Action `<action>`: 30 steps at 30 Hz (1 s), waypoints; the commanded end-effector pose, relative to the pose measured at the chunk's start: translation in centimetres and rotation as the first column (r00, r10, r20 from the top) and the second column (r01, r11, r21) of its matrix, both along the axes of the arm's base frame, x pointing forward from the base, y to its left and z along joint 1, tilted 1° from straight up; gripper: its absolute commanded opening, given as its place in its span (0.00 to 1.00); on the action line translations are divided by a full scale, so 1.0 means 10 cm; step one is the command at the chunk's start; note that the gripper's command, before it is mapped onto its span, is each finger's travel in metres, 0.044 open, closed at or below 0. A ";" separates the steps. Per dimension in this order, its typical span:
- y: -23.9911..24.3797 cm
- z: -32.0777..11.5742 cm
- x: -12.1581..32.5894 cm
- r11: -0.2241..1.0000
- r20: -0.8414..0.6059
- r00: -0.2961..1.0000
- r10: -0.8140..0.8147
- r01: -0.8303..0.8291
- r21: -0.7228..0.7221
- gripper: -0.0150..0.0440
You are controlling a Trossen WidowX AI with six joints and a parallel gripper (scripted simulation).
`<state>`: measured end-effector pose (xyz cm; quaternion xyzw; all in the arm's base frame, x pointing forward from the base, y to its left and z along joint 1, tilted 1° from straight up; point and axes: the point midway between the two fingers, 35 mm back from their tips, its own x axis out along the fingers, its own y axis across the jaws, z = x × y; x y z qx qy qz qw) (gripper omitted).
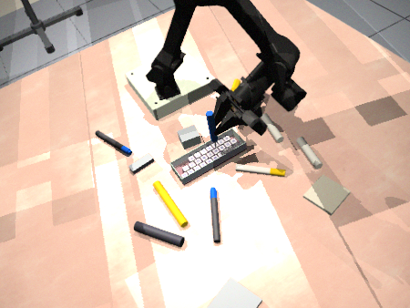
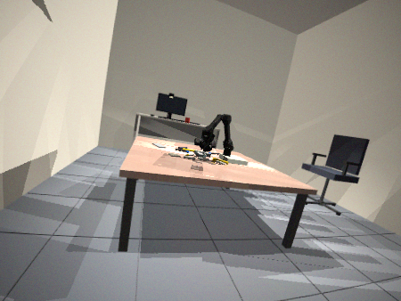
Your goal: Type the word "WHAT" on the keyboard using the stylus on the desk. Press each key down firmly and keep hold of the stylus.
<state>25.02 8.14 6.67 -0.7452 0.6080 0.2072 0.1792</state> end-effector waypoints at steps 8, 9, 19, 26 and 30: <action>-0.02 -0.01 -0.02 1.000 -0.005 1.000 0.004 -0.004 -0.005 0.39; -0.02 -0.02 -0.02 1.000 -0.005 1.000 0.004 -0.004 -0.005 0.39; -0.02 -0.07 -0.02 1.000 -0.005 1.000 0.004 -0.004 -0.005 0.39; -0.02 -0.11 -0.02 1.000 -0.005 1.000 0.004 -0.004 -0.005 0.39; -0.02 -0.13 -0.02 1.000 -0.005 1.000 0.004 -0.004 -0.005 0.39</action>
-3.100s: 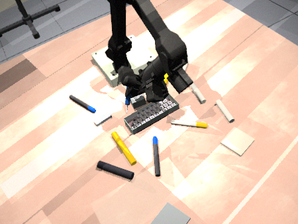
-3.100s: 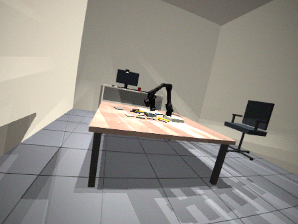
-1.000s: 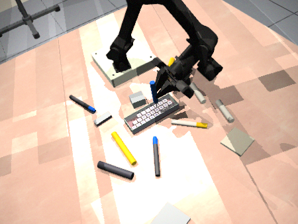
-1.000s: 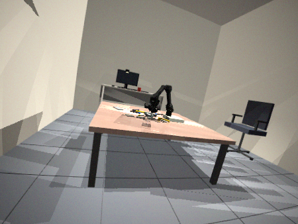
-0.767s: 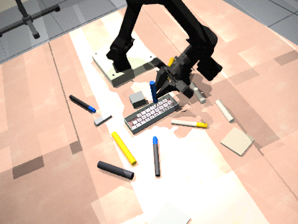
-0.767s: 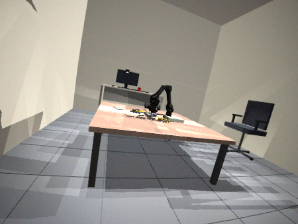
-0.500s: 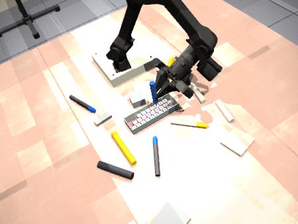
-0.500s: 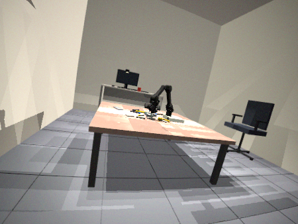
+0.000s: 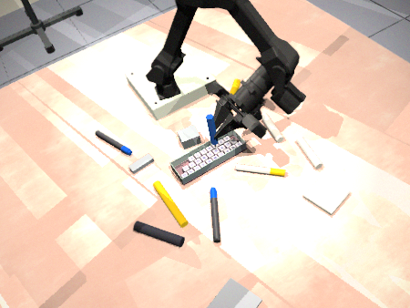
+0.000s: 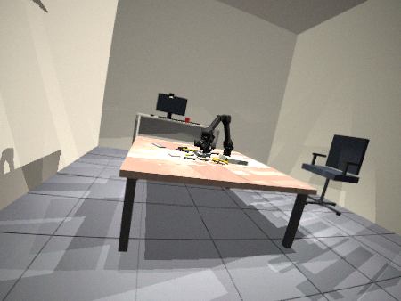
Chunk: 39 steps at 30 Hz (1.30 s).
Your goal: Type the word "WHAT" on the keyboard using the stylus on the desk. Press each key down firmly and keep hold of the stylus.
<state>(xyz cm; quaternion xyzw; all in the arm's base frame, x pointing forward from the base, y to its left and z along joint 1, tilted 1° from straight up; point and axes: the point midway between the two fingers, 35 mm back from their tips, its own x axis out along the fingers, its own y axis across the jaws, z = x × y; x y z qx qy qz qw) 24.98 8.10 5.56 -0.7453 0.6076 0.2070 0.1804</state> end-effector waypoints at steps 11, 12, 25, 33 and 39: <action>-0.01 -0.07 -0.01 1.000 -0.007 1.000 0.004 -0.004 -0.007 0.39; -0.01 -0.07 -0.01 1.000 -0.007 1.000 0.004 -0.004 -0.007 0.39; -0.01 -0.09 -0.01 1.000 -0.007 1.000 0.004 -0.004 -0.007 0.39; -0.01 0.01 -0.01 1.000 -0.007 1.000 0.004 -0.004 -0.007 0.39; -0.02 0.30 -0.01 1.000 -0.007 1.000 0.004 -0.004 -0.007 0.39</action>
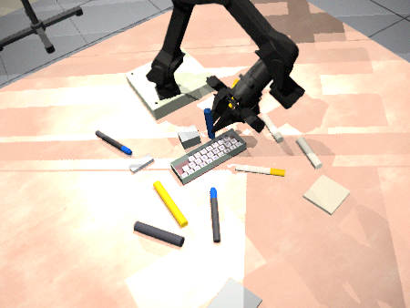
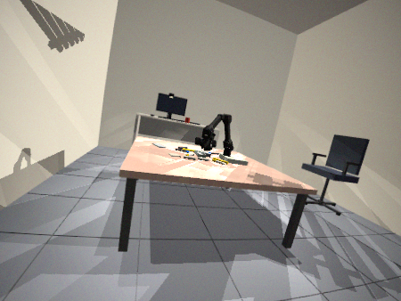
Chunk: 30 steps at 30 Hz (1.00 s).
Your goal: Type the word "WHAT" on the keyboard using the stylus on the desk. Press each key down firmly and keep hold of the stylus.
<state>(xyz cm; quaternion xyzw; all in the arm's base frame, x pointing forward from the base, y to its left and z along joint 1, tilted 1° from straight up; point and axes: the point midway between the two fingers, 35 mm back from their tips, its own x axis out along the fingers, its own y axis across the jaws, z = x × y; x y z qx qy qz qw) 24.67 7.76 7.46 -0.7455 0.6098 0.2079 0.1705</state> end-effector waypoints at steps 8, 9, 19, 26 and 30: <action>0.11 0.11 -0.03 0.993 0.007 0.993 0.116 -0.116 0.014 0.35; 0.14 0.12 -0.04 0.989 0.007 0.989 0.149 -0.149 0.016 0.34; 0.43 0.25 -0.20 0.888 0.015 0.888 0.460 -0.460 0.007 0.25; 0.47 0.26 -0.23 0.866 0.016 0.865 0.501 -0.501 0.003 0.25; 0.47 0.23 -0.23 0.866 0.016 0.865 0.501 -0.501 0.003 0.25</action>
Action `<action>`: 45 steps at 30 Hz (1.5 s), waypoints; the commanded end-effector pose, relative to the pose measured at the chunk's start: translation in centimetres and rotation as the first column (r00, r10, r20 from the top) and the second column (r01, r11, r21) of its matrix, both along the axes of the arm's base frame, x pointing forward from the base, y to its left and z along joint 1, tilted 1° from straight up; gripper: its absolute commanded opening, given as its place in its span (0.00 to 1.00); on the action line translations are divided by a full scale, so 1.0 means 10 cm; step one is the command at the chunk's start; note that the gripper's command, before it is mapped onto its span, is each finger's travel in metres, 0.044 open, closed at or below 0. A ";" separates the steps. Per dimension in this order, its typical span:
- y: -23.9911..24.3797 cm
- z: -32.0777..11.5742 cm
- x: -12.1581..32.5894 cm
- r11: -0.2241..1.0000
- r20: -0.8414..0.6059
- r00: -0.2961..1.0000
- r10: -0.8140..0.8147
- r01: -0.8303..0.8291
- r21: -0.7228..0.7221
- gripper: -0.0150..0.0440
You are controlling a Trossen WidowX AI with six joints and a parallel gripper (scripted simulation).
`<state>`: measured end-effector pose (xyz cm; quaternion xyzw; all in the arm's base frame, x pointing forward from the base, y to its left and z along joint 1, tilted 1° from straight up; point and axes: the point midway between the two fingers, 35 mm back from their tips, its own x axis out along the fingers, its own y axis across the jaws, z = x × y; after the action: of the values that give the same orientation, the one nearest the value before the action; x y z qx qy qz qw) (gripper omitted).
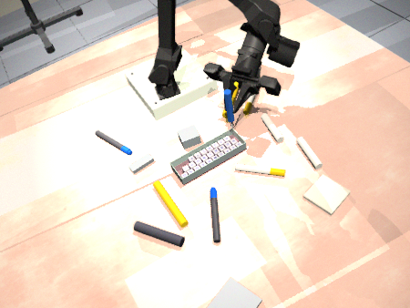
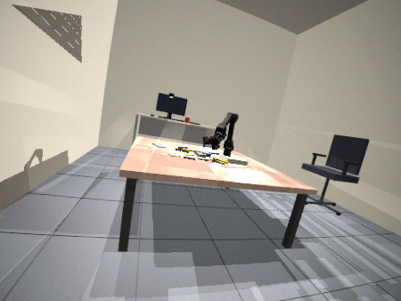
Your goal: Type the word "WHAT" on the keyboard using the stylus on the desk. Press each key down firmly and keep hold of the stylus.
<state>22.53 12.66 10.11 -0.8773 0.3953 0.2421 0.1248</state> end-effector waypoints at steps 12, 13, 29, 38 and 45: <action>-0.01 -0.31 -0.01 1.000 -0.004 1.000 0.007 -0.008 -0.012 0.25; -0.01 -0.34 -0.01 1.000 -0.004 1.000 0.007 -0.008 -0.012 0.25; -0.01 -0.38 -0.01 1.000 -0.004 1.000 0.007 -0.008 -0.012 0.39; 0.00 -0.44 -0.01 1.000 -0.004 1.000 0.007 -0.008 -0.012 0.39; 0.00 -0.47 -0.01 1.000 -0.004 1.000 0.007 -0.008 -0.012 0.39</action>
<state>22.52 12.79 5.60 -0.8782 0.3937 0.2421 0.1229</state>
